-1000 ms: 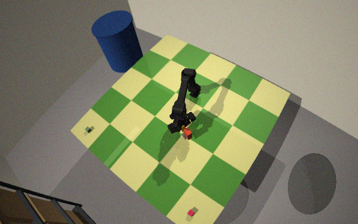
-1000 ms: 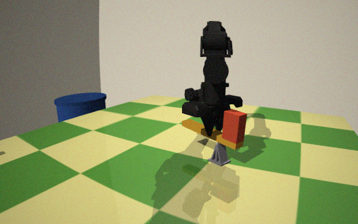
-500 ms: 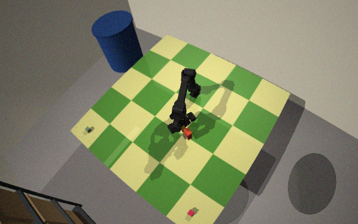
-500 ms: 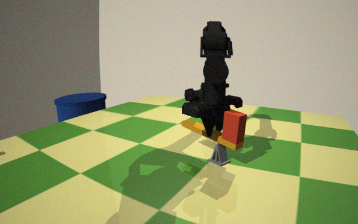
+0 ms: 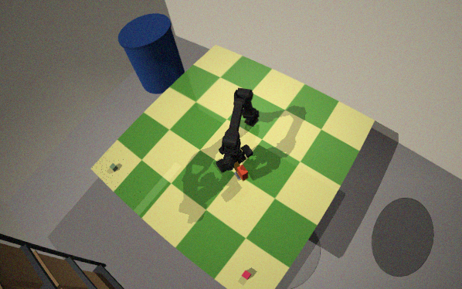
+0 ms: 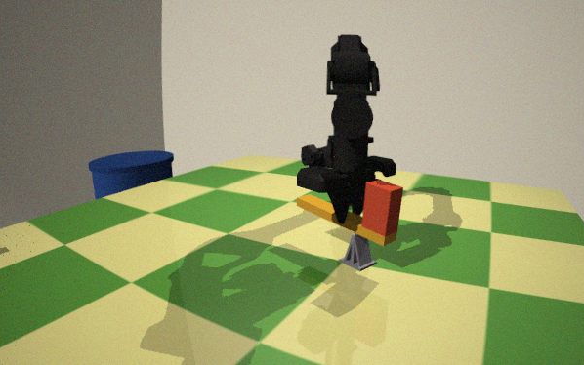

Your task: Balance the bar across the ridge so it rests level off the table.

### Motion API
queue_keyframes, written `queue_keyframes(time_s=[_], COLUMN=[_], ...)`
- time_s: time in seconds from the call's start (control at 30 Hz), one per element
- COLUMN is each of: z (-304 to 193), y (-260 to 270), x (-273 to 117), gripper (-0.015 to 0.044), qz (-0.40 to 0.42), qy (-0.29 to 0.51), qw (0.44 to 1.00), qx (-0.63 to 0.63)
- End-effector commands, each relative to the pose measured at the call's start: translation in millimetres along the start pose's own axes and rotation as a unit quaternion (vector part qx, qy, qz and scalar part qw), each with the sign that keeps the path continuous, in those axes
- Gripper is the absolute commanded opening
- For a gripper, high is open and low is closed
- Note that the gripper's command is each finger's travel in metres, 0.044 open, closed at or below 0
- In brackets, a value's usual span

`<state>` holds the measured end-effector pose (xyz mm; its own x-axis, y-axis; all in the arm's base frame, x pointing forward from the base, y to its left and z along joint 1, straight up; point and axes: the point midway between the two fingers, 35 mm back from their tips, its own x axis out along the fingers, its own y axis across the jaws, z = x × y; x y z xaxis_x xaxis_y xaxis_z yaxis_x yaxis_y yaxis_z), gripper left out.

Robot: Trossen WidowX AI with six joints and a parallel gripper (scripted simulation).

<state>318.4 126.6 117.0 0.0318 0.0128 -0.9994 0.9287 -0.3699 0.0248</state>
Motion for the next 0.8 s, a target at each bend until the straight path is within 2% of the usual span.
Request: queue_keyframes(time_s=[0.0,0.77], z=[-0.5,-0.5], y=[0.4,0.3], x=[0.2,2.2], gripper=[0.0,0.0], qz=[0.001,0.001], qy=[0.001,0.001], qw=[1.0,1.0], qx=[0.0,0.0])
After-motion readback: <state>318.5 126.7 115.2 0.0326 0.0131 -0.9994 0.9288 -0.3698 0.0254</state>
